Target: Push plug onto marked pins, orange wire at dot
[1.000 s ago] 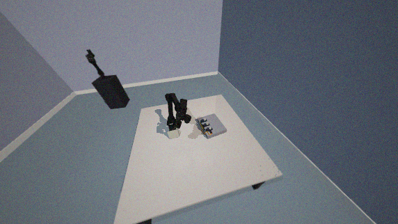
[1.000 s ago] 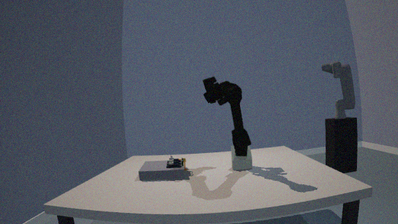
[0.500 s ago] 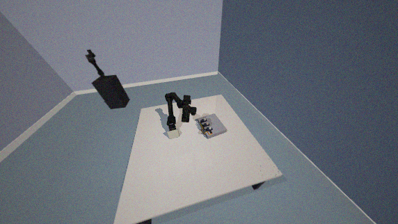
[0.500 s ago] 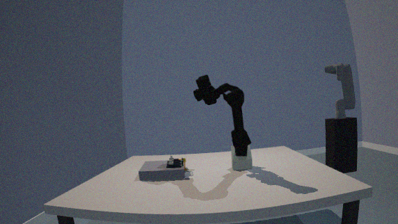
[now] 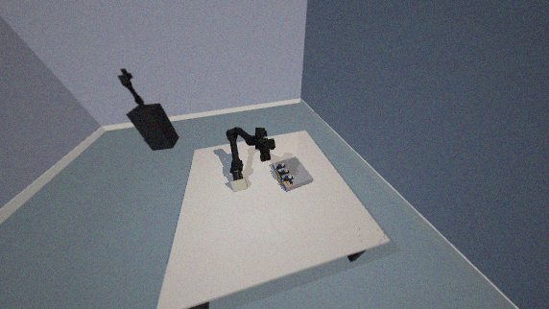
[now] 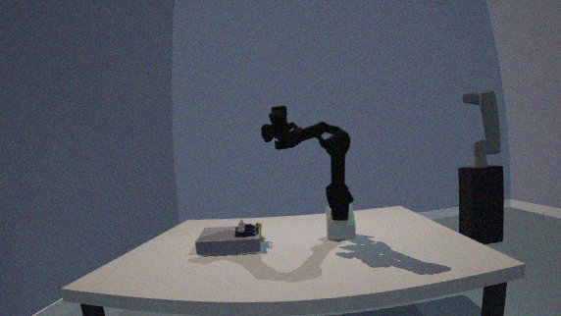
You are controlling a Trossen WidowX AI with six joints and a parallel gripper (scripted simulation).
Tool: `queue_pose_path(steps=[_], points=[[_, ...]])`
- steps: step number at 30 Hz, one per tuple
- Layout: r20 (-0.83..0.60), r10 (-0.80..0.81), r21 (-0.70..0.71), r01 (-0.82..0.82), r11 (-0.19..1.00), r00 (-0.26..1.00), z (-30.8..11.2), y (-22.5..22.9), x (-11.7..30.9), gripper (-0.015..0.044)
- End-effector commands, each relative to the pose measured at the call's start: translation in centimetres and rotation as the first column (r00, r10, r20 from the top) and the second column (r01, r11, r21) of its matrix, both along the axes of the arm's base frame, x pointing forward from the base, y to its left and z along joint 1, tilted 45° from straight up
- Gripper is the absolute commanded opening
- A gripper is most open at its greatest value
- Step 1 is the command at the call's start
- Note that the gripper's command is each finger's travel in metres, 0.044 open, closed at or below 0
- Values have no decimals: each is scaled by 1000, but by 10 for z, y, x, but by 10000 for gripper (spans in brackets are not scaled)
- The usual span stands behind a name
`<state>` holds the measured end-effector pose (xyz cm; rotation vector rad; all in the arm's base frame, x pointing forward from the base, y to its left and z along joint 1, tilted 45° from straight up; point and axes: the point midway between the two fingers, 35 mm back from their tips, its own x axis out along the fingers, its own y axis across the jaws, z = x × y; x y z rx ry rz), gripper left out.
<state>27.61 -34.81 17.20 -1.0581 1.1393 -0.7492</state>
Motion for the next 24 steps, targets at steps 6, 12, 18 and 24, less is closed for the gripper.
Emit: queue_pose_path(steps=[6,12,18,24], points=[[171,81,28,-87,996,982,19,35,24,115],[291,133,49,-153,987,947,34,61,38,115],[406,177,71,-224,972,896,48,88,51,115],[514,211,94,-299,950,832,61,115,60,115]])
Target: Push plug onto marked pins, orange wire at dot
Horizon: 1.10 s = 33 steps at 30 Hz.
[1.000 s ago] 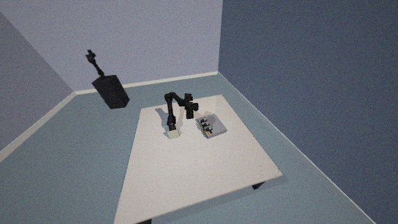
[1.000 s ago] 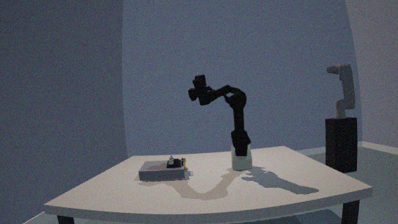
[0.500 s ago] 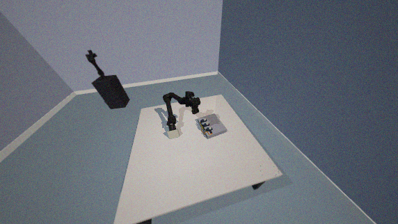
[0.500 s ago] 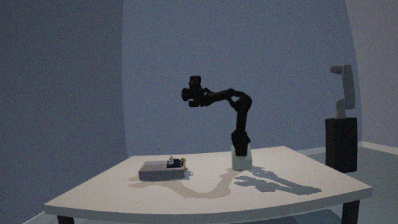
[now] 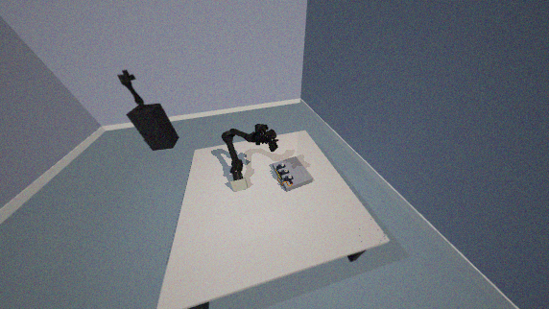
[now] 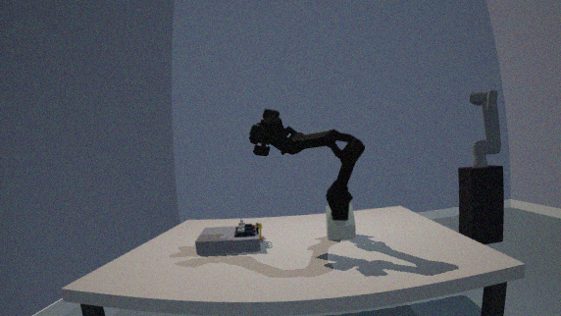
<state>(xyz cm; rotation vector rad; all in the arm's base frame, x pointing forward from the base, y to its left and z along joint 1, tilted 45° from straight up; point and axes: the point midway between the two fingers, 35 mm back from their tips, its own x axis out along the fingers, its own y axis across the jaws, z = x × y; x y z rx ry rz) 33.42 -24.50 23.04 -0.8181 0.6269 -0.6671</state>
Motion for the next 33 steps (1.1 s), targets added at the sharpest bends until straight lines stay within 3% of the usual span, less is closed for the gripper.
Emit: queue_pose_path(steps=[1,18,33], points=[[58,40,36,-42,998,998,5,16,4,115],[351,204,188,-283,941,914,41,97,16,115],[567,284,304,-517,800,773,69,167,9,115]])
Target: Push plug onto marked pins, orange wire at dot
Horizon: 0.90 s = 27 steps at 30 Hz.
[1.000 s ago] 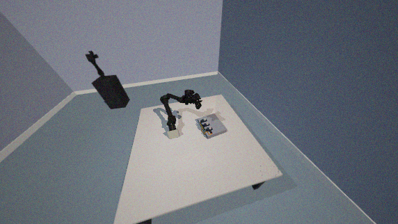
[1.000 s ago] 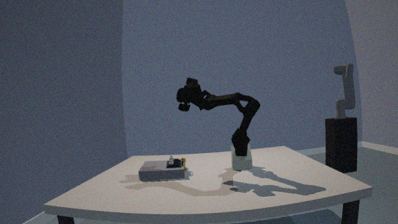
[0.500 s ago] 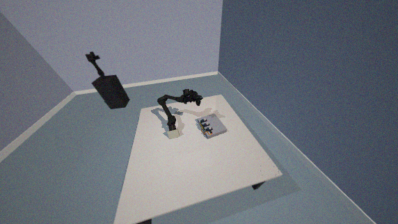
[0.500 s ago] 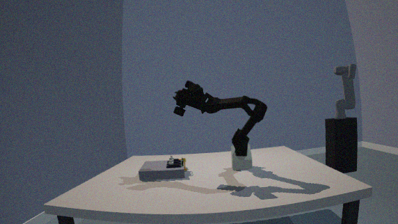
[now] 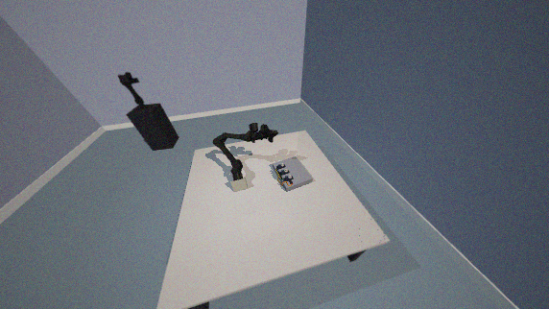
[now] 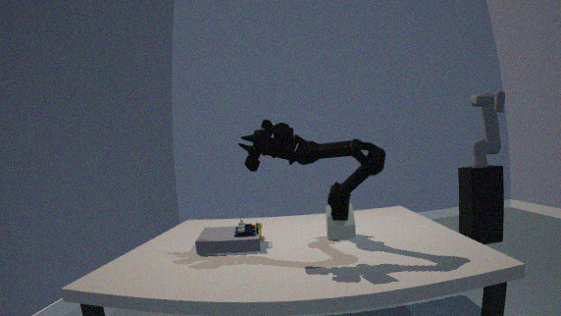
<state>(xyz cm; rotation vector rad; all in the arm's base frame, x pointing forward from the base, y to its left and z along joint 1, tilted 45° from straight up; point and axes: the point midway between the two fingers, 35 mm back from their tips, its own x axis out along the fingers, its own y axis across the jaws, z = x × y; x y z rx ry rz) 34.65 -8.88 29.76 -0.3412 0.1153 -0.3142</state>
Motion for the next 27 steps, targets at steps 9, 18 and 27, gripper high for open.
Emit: queue_pose_path(steps=[9,18,27], points=[[122,164,169,-184,968,979,16,51,-15,115],[208,280,294,-333,896,937,28,87,-29,115],[44,298,434,-287,854,954,0,86,7,115]])
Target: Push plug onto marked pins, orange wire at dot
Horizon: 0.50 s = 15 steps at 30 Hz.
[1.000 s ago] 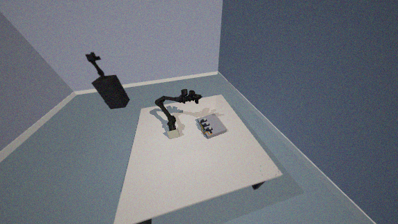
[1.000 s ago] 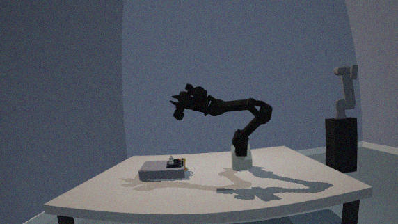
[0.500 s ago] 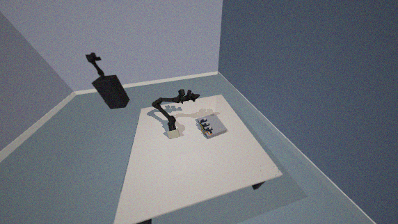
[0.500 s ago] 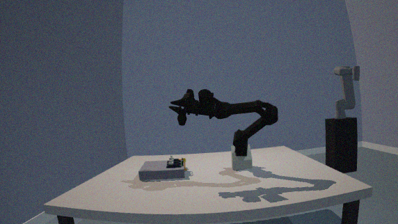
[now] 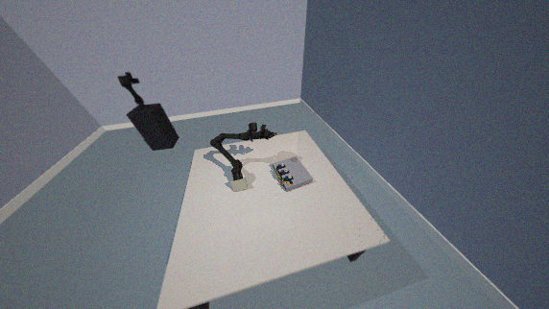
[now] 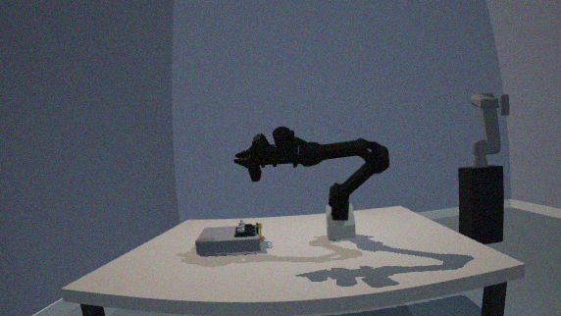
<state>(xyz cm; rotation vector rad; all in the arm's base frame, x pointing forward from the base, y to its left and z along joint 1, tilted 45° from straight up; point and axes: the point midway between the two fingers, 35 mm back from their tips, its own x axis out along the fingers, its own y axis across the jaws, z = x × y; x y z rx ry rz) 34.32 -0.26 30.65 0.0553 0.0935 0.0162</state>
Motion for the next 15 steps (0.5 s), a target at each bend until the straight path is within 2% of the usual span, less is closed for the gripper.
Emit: queue_pose_path(steps=[1,15], points=[[-83,13,45,-9,999,996,-13,-1,14,115],[-413,69,238,34,971,908,-74,-8,63,115]])
